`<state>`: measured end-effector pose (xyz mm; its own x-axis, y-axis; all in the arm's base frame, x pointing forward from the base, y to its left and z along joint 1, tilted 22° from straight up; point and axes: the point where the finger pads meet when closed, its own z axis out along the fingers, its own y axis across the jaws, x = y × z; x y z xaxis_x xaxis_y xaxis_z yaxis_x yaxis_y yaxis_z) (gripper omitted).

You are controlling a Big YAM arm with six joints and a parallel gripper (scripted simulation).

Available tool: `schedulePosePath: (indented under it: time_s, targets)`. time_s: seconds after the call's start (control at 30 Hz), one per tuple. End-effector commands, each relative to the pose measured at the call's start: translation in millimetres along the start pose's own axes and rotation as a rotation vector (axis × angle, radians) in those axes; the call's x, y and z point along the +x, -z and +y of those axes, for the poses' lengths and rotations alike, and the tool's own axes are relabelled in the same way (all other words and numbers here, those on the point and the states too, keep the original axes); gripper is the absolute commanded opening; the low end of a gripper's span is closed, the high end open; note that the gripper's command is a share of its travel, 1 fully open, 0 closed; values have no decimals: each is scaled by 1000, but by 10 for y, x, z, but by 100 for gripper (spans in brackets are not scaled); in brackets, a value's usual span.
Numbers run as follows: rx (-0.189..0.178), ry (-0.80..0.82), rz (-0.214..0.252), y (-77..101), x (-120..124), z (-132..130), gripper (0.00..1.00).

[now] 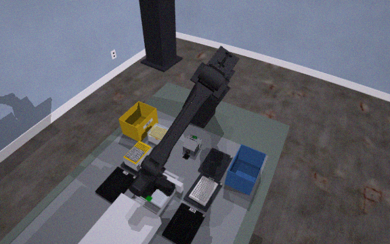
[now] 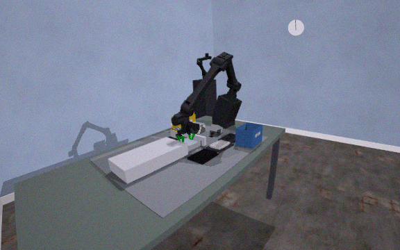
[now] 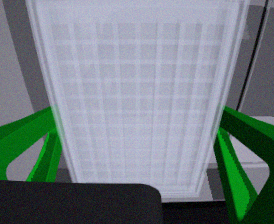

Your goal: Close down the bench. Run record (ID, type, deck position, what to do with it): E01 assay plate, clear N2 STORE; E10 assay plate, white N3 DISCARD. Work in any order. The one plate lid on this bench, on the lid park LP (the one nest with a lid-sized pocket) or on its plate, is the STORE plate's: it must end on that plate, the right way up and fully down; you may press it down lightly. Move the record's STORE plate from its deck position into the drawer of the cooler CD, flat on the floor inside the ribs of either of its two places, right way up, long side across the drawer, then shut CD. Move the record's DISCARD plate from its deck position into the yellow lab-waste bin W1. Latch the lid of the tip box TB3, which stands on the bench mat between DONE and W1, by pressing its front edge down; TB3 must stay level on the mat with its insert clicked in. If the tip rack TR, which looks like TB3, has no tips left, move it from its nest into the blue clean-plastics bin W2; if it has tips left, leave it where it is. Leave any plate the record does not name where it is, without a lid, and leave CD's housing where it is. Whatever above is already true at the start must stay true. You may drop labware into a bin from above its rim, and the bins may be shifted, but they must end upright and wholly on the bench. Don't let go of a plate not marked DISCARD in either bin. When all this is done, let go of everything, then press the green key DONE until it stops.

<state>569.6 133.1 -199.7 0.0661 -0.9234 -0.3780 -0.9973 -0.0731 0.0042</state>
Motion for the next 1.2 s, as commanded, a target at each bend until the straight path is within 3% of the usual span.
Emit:
schedulePosePath:
  time_s: [0.0,0.3,0.33,0.47,0.67,0.83,1.17]
  targets:
    - [38,7,-3,148,-7,-165,0]
    - [38,7,-3,148,-7,-165,0]
    - [43,-4,-3,156,98,-149,0]
    - [26,-9,-2,45,108,-101,0]
    - [44,2,-4,97,17,-183,0]
    - [29,-2,-3,23,8,-148,0]
    - [39,7,-4,-14,-42,-211,0]
